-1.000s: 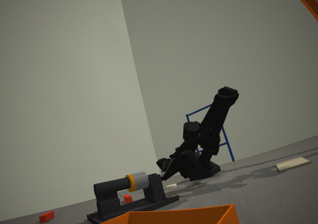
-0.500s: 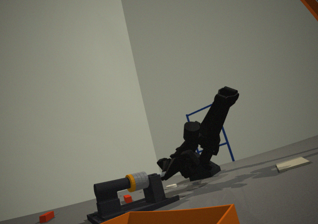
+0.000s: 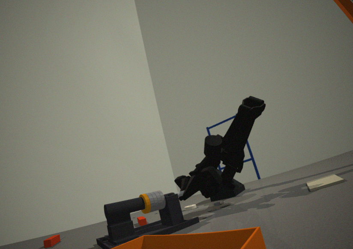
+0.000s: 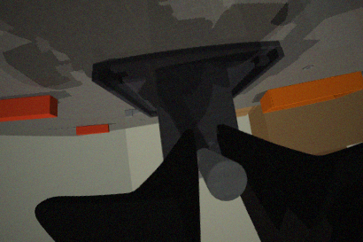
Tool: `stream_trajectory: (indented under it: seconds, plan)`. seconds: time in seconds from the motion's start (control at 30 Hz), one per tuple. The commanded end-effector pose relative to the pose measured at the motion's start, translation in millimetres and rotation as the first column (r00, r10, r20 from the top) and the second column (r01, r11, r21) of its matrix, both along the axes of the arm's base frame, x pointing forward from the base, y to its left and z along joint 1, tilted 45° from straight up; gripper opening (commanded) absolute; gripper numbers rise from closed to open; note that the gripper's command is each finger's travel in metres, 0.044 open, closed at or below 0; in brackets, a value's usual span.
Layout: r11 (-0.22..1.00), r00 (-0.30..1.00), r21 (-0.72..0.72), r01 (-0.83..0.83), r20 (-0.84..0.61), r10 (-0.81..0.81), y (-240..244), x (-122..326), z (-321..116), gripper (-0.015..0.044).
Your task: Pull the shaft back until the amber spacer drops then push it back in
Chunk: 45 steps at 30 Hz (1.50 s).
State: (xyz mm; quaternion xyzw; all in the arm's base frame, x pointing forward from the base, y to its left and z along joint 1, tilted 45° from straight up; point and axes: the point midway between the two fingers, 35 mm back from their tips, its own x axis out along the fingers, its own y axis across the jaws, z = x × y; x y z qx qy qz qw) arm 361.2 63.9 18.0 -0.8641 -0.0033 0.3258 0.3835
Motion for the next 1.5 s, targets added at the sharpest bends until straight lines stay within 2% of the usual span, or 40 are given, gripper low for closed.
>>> stream_trajectory:
  seconds: [0.0,1.47]
  plan:
    - [1.0,1.0,0.003,0.004,-0.004,-0.004,-0.3,-1.6,-0.6,0.0]
    - [1.0,1.0,0.003,0.004,-0.004,-0.004,0.3,-6.8,0.6,0.0]
